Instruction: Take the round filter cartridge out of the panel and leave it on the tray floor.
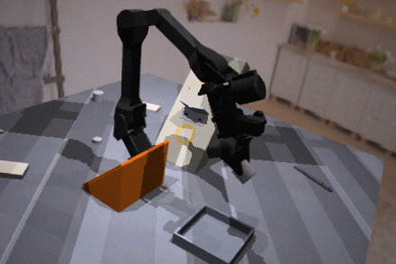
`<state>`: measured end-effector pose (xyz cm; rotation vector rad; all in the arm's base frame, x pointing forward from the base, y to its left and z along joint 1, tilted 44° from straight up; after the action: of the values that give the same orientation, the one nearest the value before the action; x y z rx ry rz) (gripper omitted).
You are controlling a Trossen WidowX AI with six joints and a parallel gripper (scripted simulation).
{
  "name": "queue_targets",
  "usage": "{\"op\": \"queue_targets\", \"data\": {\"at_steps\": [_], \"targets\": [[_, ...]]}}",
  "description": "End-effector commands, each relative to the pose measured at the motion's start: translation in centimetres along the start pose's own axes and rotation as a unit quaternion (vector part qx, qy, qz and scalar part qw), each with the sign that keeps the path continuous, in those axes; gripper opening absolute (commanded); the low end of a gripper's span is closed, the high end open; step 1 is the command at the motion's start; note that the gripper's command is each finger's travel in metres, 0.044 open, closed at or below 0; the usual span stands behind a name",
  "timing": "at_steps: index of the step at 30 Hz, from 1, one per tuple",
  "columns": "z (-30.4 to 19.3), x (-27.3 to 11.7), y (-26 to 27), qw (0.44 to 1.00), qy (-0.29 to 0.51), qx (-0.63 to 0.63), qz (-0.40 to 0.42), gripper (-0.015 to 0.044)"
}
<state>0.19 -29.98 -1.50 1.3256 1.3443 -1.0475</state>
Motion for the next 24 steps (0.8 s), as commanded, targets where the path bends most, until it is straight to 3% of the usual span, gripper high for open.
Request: {"op": "queue_targets", "data": {"at_steps": [1, 10, 24], "targets": [[-1.3, 1.8, -1.5, 0.999, 0.005, 0.044, -0.019, 0.0000], [-4.2, 4.8, -4.5, 0.990, 0.016, 0.124, -0.057, 0.0000], [-6.9, 9.5, -4.5, 0.990, 0.016, 0.126, -0.058, 0.0000]]}}
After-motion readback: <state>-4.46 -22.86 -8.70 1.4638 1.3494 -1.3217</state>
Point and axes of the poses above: the point midway between the two fingers, 35 mm back from their tips, its own x axis out along the fingers, its own y axis across the jaws, z = x × y, the point moved 10 cm from there along -x, back along the fingers, and after that the axes turned 2 degrees about x, right-handed, at the moved point
